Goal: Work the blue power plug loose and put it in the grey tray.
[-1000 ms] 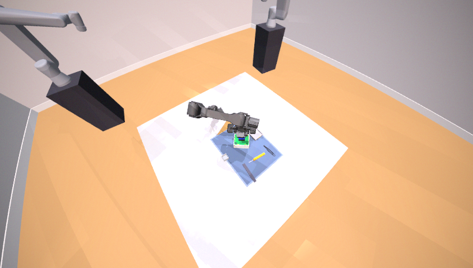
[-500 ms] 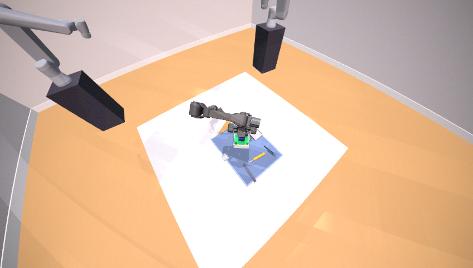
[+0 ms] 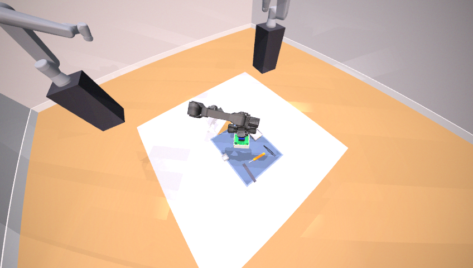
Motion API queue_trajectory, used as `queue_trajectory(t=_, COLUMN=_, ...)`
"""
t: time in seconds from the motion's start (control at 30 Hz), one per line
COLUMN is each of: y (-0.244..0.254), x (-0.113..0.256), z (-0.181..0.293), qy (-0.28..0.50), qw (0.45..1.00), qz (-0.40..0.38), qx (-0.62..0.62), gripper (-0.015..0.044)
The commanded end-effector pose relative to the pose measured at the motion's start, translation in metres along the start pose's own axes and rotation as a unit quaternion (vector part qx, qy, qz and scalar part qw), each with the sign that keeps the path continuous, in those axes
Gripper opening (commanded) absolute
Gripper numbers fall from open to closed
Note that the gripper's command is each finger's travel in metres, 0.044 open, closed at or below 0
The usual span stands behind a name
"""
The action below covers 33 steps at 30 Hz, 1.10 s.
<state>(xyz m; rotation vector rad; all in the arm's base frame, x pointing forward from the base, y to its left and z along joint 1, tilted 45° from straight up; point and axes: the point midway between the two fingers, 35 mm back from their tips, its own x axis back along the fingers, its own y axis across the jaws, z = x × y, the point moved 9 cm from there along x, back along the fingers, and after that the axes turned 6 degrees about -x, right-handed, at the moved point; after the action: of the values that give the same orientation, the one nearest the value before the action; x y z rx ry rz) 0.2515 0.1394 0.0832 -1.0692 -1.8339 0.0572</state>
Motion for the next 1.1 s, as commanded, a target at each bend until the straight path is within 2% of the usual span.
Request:
queue_trajectory(t=0.0, y=0.000, x=-0.003, z=-0.001, qy=-0.001, qw=1.000, qz=0.003, qx=0.002, gripper=0.0250)
queue_trajectory(t=0.57, y=0.000, x=-0.020, z=-0.001, qy=-0.001, qw=1.000, qz=0.004, qx=0.001, gripper=0.0250)
queue_trajectory(t=0.87, y=0.000, x=-0.020, z=-0.001, qy=-0.001, qw=1.000, qz=0.004, qx=0.001, gripper=0.0013)
queue_trajectory(t=1.07, y=0.000, x=-0.020, z=-0.001, qy=-0.001, qw=1.000, qz=0.004, qx=0.001, gripper=0.0000)
